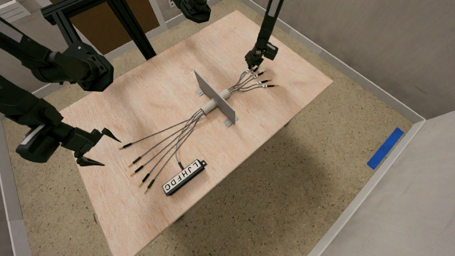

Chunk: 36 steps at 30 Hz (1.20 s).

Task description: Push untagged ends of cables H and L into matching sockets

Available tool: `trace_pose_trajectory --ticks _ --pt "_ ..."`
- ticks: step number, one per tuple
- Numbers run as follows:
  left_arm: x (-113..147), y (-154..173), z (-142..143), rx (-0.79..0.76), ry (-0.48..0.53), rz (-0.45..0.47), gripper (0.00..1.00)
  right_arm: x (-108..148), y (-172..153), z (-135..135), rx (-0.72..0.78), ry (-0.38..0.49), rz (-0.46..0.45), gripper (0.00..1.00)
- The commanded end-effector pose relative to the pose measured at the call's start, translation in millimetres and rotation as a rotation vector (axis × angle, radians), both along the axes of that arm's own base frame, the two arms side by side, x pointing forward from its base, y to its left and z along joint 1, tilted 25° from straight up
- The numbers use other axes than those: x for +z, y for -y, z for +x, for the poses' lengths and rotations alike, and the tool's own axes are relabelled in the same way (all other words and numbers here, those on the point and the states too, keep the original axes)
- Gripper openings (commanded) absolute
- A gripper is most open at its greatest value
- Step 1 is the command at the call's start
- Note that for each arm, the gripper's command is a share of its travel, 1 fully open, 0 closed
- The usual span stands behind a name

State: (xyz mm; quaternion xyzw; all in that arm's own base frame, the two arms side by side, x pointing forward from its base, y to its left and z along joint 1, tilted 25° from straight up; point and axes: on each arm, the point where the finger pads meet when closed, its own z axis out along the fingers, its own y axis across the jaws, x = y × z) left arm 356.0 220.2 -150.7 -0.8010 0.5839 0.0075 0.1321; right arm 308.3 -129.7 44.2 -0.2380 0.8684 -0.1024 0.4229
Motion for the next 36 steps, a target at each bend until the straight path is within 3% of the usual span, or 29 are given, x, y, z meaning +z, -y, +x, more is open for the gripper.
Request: trace_pose_trajectory --ticks 1,36 --pt "9.1 -18.2 7.8 0.023 0.036 0.032 0.06 0.2 -1.8 0.8 0.013 -0.001 -0.004 1.0" --pt "27.1 -78.1 -1.0 0.016 0.023 0.029 0.06 0.2 -1.8 0.8 0.013 -0.001 -0.004 1.0"
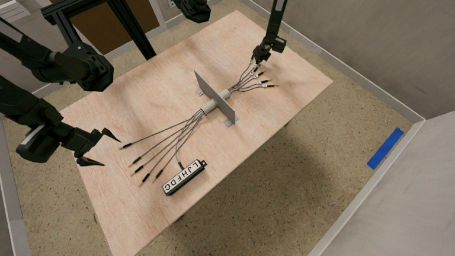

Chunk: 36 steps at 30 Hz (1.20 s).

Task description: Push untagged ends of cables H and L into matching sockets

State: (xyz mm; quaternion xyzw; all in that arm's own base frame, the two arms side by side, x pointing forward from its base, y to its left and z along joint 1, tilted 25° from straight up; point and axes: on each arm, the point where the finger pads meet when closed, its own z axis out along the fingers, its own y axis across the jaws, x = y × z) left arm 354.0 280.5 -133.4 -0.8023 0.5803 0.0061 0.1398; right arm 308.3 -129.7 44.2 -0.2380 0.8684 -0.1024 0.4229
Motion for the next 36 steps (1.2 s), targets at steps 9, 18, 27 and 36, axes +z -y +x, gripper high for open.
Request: trace_pose_trajectory --ticks 9,18,27,36 --pt "5.5 -21.2 -3.0 0.006 -0.002 0.006 0.06 0.2 -1.8 0.8 0.012 -0.001 -0.004 1.0" --pt "-4.5 -18.1 -10.9 -0.005 -0.028 -0.023 0.06 0.2 -1.8 0.8 0.012 -0.001 -0.004 1.0" --pt "-4.5 -18.1 -10.9 -0.003 -0.027 -0.023 0.06 0.2 -1.8 0.8 0.012 -0.001 -0.004 1.0" --pt "17.4 -5.2 5.8 -0.006 -0.016 -0.018 0.35 0.2 -1.8 0.8 0.012 -0.001 -0.004 1.0"
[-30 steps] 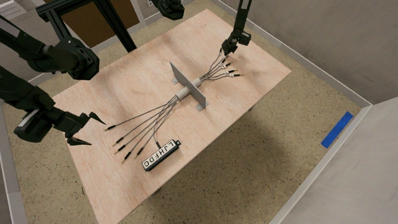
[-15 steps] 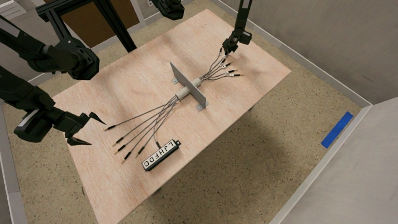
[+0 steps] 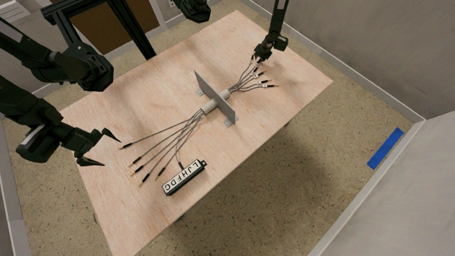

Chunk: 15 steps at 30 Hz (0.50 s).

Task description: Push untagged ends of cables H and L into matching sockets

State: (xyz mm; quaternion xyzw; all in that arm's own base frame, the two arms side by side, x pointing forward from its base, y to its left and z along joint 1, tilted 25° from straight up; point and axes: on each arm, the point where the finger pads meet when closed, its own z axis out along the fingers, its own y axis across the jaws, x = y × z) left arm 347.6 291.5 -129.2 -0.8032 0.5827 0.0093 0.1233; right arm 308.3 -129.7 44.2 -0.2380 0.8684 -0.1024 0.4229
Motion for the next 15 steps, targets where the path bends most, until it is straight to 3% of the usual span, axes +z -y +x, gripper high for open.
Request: trace_pose_trajectory --ticks 1,10,15 --pt "13.2 5.9 12.3 -0.005 0.009 0.004 0.35 0.2 -1.8 0.8 0.012 -0.001 -0.004 1.0" --pt "27.1 11.4 6.8 -0.002 0.004 0.002 0.35 0.2 -1.8 0.8 0.012 -0.001 -0.004 1.0" --pt "45.5 17.4 3.7 -0.004 0.003 0.002 0.92 0.2 -1.8 0.8 0.012 -0.001 -0.004 1.0"
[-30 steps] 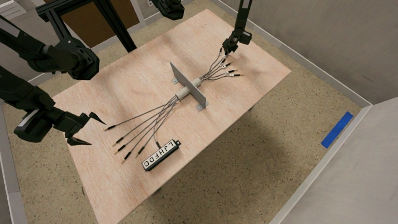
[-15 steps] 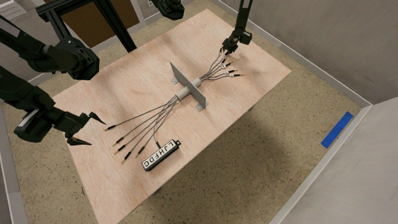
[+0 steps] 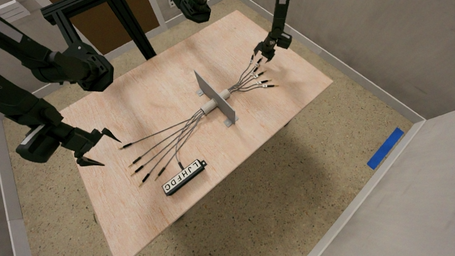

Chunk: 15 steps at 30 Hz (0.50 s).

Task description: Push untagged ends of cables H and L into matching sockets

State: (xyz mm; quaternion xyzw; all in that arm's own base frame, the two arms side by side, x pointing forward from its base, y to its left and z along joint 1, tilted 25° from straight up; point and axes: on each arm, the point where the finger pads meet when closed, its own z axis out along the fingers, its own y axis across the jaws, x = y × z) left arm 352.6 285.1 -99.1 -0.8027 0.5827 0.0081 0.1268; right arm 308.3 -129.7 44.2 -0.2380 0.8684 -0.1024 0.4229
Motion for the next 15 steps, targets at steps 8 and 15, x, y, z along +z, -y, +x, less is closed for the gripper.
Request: trace_pose_trajectory --ticks 8,15 --pt "21.3 4.2 -15.1 -0.003 -0.003 -0.002 1.0 0.2 -1.8 0.8 0.012 -0.001 -0.004 1.0" --pt "20.9 2.6 -15.3 -0.002 0.0 0.001 1.0 0.2 -1.8 0.8 0.012 -0.001 -0.004 1.0"
